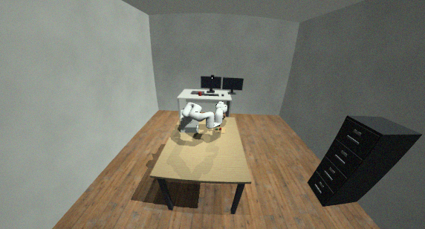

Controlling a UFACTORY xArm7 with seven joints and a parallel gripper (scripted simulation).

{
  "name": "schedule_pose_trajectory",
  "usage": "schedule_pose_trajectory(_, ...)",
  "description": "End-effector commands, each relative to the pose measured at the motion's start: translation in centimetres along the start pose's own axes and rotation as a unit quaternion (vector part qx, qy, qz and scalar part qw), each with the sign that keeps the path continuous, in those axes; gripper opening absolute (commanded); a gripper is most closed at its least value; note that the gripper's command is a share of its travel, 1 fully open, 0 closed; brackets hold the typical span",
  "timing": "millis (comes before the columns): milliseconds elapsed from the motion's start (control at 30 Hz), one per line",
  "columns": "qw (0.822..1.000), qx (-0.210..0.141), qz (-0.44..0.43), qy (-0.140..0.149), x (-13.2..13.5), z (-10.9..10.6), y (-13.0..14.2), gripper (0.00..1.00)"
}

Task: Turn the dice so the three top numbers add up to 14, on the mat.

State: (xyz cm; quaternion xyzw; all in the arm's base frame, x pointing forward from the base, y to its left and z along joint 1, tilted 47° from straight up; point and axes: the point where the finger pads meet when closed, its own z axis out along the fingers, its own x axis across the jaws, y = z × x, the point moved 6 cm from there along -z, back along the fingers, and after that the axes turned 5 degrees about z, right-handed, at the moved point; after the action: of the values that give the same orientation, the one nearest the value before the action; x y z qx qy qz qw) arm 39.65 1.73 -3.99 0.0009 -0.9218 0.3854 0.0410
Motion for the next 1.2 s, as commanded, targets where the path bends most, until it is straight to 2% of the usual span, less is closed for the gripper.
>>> schedule_pose_trajectory(0,0.996,0.001,0.086,-0.003,0.1,-0.1,0.6,1.0)
schedule_pose_trajectory(200,0.99,0.002,0.142,-0.002,0.2,0.0,1.0,1.0)
schedule_pose_trajectory(233,0.983,0.002,0.182,-0.002,0.2,0.1,1.2,1.0)
schedule_pose_trajectory(467,0.964,0.002,0.264,-0.002,0.3,0.2,1.7,1.0)
schedule_pose_trajectory(633,0.94,0.003,0.342,-0.002,0.3,0.3,2.1,1.0)
schedule_pose_trajectory(733,0.939,0.003,0.344,-0.002,0.3,0.3,2.1,1.0)
schedule_pose_trajectory(767,0.924,0.003,0.382,-0.003,0.3,0.3,2.3,1.0)
schedule_pose_trajectory(800,0.916,0.003,0.401,-0.003,0.3,0.3,2.4,1.0)
schedule_pose_trajectory(1067,0.87,0.003,0.493,-0.005,0.3,0.4,2.8,1.0)
schedule_pose_trajectory(1133,0.851,0.003,0.524,-0.006,0.3,0.4,3.0,1.0)
schedule_pose_trajectory(1167,0.85,0.003,0.527,-0.006,0.3,0.4,3.0,1.0)
